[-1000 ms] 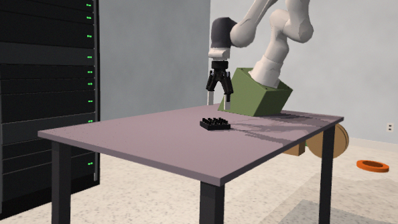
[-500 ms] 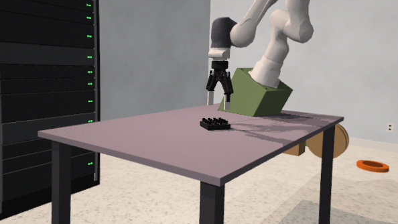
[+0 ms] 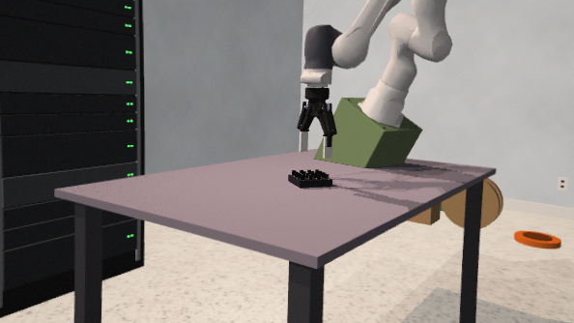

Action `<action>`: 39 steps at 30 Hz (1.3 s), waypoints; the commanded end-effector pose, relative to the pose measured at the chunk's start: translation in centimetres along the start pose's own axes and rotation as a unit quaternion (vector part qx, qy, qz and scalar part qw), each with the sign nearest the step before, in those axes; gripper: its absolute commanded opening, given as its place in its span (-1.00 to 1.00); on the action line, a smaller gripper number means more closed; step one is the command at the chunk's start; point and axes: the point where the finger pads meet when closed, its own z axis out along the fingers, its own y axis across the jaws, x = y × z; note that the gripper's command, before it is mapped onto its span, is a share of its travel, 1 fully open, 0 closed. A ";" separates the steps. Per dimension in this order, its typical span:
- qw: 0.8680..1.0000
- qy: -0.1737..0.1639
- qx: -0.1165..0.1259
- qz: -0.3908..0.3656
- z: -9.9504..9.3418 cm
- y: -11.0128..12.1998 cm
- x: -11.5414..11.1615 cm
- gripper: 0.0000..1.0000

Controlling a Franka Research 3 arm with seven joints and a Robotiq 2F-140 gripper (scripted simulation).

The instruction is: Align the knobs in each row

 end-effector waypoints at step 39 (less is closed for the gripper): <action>1.000 0.002 0.003 -0.001 0.1 -0.8 -5.2 1.00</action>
